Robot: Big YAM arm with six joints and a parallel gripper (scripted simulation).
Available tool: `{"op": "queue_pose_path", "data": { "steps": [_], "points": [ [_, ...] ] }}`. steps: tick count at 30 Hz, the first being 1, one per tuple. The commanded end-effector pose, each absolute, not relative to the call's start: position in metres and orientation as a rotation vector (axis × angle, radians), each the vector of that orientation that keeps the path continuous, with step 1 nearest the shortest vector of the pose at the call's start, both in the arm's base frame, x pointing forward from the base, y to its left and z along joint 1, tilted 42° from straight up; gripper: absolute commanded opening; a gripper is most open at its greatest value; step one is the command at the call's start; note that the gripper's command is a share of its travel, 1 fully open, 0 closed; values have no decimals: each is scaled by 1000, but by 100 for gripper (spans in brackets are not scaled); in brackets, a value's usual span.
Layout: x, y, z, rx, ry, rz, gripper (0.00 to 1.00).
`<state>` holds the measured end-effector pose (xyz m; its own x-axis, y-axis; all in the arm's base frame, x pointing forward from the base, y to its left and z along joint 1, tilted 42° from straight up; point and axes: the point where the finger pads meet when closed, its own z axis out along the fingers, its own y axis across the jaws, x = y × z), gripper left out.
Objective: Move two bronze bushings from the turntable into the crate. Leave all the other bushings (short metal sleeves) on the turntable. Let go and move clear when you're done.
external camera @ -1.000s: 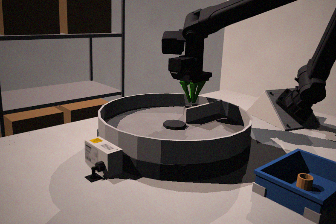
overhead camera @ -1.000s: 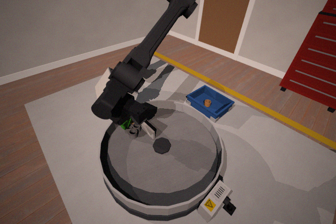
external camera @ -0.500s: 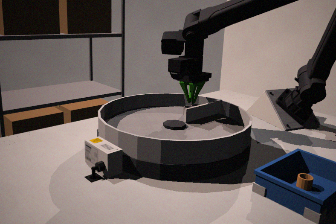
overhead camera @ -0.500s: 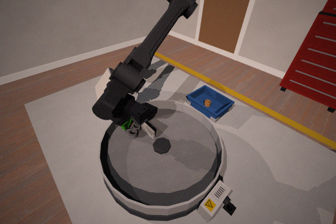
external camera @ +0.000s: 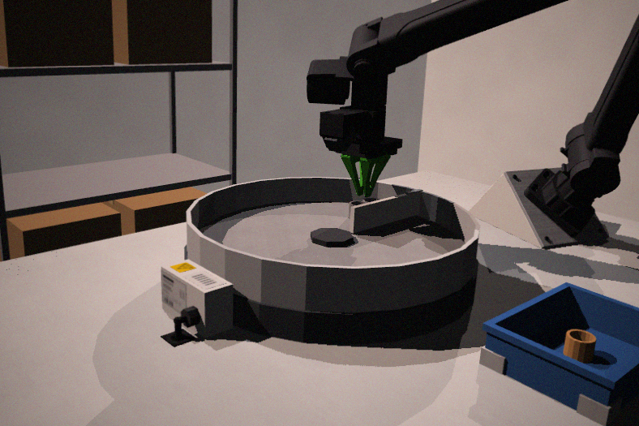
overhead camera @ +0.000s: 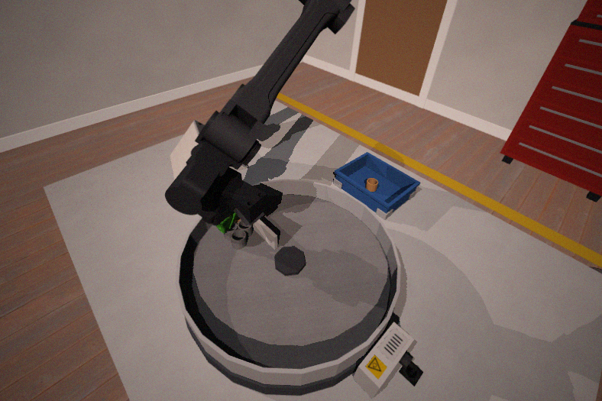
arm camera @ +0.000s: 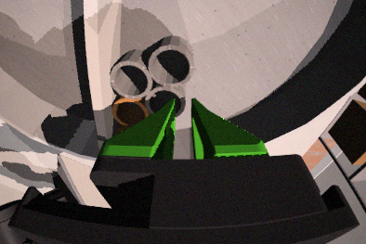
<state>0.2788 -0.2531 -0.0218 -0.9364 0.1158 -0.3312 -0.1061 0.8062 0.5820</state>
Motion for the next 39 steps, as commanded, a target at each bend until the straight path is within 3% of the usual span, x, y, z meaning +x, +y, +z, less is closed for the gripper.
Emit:
{"op": "queue_pose_path", "data": {
  "steps": [1, 39],
  "points": [
    [294, -281, -6, -4, 2628, 781, 13],
    [278, -260, -14, 18, 2633, 833, 13]
  ]
}}
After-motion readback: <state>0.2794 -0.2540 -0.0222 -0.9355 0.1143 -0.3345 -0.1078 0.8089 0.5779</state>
